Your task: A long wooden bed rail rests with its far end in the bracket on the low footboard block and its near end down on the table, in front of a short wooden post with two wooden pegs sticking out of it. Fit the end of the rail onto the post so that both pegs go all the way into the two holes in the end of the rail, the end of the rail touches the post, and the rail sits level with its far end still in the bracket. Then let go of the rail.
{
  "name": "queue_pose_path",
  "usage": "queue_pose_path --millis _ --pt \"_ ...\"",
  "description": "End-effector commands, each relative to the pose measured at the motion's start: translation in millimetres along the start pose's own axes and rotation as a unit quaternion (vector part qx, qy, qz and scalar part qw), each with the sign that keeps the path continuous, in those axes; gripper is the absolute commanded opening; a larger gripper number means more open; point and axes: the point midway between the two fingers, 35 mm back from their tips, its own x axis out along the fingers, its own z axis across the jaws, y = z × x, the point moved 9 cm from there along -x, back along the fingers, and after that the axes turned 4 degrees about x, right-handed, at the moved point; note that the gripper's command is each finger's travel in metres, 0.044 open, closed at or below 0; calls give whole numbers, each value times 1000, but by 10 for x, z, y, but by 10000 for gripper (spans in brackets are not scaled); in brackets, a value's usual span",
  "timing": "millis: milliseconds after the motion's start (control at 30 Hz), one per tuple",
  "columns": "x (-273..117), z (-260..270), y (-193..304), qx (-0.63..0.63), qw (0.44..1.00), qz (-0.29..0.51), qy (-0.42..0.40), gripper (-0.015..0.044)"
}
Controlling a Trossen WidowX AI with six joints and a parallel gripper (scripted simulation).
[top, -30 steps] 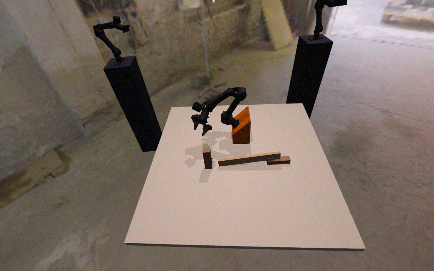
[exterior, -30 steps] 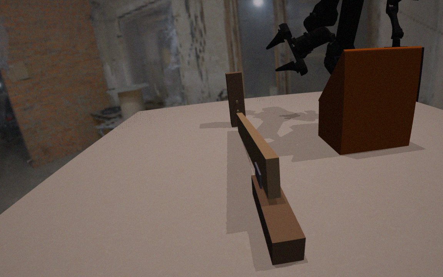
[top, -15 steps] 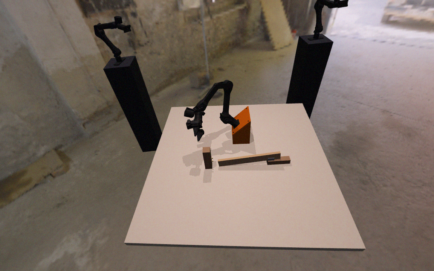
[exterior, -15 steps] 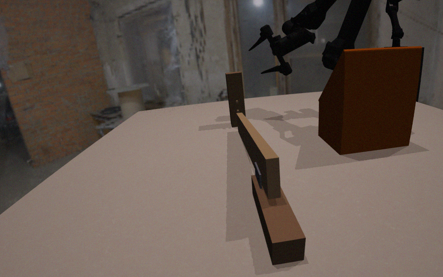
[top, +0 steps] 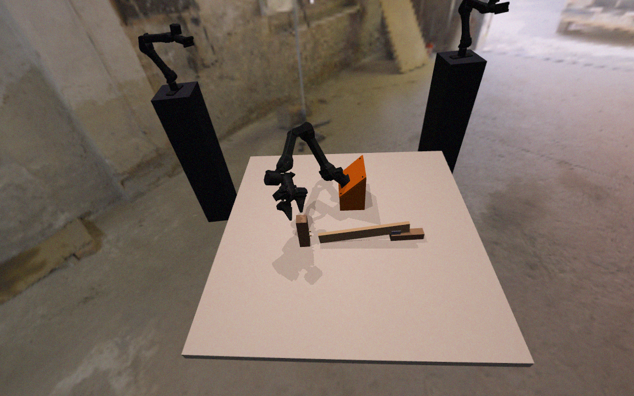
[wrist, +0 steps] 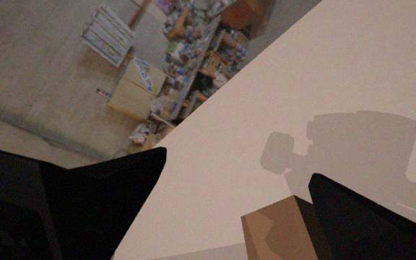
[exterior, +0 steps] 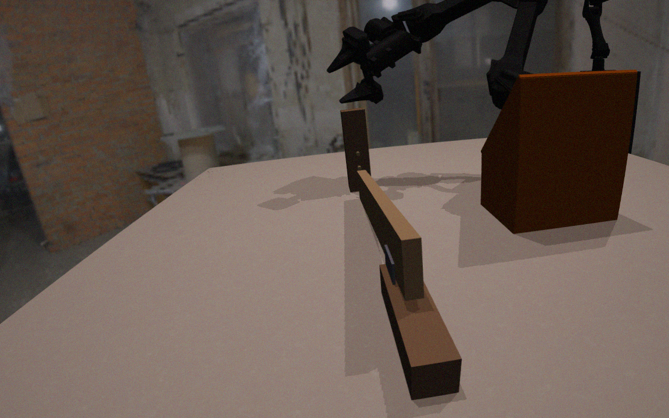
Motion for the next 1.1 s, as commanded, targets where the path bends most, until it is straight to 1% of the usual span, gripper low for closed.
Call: queue_pose_path --millis 0,133,267,367,400,467,533,633,667,700,733,1067 --pt "321 312 35 -106 993 52 -4 440" --pt "651 619 260 -222 966 129 -1 440" --pt "919 803 577 -355 909 217 11 440" --pt "1051 830 780 -443 852 277 19 440" --pt "1101 828 867 -482 821 304 21 440" --pt "1203 823 1070 -569 737 366 18 440" --pt "1288 816 1279 -651 628 425 6 440" --pt "1378 805 1572 -748 437 499 -30 440" --pt "1396 803 1643 -767 383 514 -42 440" --pt "1406 802 1685 -776 350 522 -49 440" --pt "1409 802 1699 -779 338 525 -52 440" --pt "1437 824 1711 -779 338 525 -52 440"
